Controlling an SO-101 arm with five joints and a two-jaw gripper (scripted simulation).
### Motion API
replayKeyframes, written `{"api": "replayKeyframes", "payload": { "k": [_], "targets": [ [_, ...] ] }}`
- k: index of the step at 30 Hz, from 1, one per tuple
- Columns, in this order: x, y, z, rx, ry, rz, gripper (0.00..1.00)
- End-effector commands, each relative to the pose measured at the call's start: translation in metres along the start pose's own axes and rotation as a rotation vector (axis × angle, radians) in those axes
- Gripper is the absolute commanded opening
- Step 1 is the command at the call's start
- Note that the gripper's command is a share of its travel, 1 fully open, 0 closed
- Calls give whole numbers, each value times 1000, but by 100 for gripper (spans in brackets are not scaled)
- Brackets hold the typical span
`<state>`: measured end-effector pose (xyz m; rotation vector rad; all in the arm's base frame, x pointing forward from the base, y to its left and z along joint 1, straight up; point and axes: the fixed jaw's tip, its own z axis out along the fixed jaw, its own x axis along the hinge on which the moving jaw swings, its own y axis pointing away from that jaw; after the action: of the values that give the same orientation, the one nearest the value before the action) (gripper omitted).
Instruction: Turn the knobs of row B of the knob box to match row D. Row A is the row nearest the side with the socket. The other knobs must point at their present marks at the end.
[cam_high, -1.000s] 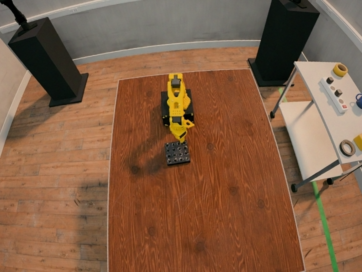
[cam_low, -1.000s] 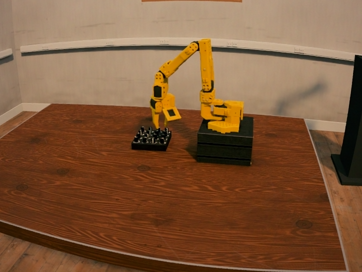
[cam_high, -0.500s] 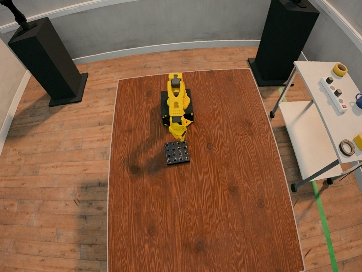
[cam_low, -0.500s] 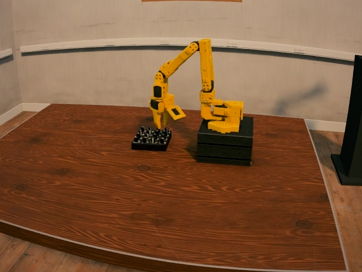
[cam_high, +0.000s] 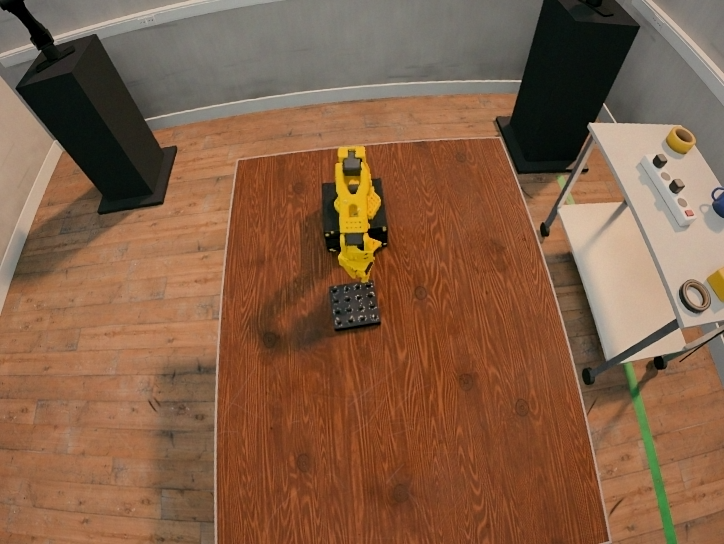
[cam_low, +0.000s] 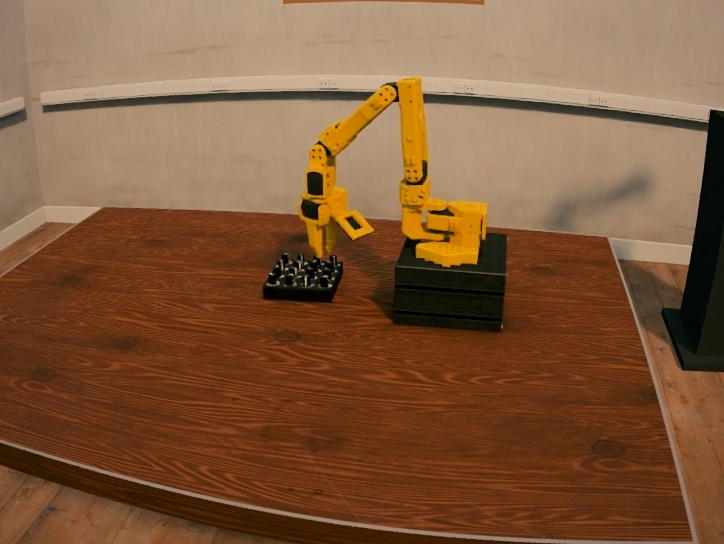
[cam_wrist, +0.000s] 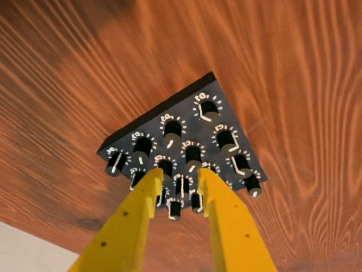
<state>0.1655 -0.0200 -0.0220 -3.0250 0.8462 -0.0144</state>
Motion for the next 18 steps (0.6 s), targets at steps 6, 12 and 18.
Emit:
{"api": "replayKeyframes", "payload": {
  "k": [6,12,18],
  "targets": [
    [-1,-2,1,-4,-11,-22,10],
    [3,-4,0,-4,-11,-22,10],
    [18,-11,0,-4,-11,-22,10]
  ]
}}
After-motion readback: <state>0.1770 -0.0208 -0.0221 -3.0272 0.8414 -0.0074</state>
